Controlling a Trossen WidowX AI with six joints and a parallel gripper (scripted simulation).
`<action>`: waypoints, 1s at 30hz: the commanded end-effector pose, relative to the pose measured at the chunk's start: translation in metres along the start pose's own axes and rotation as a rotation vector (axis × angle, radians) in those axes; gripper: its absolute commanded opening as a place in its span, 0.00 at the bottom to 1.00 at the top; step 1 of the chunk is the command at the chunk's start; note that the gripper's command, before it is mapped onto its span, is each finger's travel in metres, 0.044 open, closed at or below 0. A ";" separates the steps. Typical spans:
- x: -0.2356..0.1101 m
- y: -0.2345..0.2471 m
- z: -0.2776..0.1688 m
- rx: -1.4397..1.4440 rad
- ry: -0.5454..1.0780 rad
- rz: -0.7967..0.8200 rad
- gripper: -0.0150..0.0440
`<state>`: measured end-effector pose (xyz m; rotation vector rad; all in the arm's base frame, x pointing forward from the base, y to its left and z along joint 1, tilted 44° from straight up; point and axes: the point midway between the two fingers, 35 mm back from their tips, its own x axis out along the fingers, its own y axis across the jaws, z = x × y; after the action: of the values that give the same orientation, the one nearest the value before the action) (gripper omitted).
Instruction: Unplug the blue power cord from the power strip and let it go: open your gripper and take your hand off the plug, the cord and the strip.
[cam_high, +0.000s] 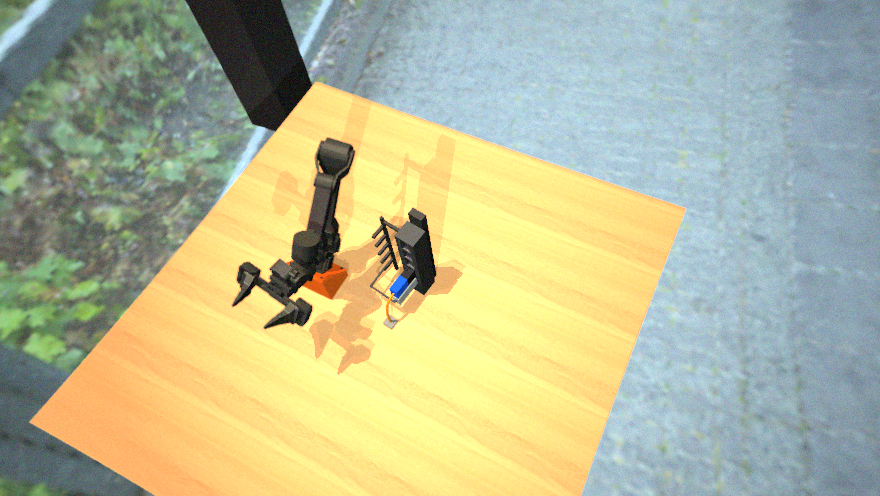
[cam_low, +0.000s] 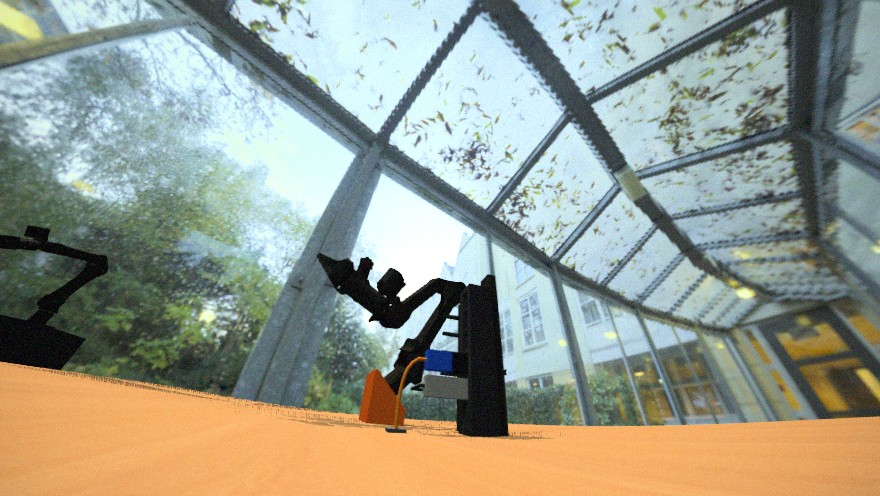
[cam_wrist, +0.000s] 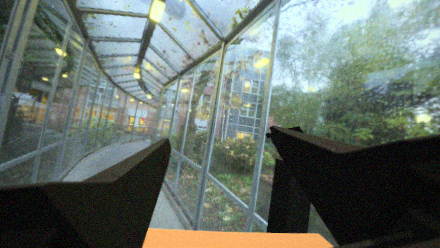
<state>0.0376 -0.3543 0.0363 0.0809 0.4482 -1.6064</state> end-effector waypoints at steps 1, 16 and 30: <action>0.001 0.002 -0.001 0.002 0.008 0.009 0.89; -0.052 0.164 -0.075 0.181 0.920 0.528 0.53; -0.169 0.190 -0.063 0.258 1.602 0.427 0.53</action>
<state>0.2031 -0.2403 -0.0438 1.2545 1.0420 -0.9270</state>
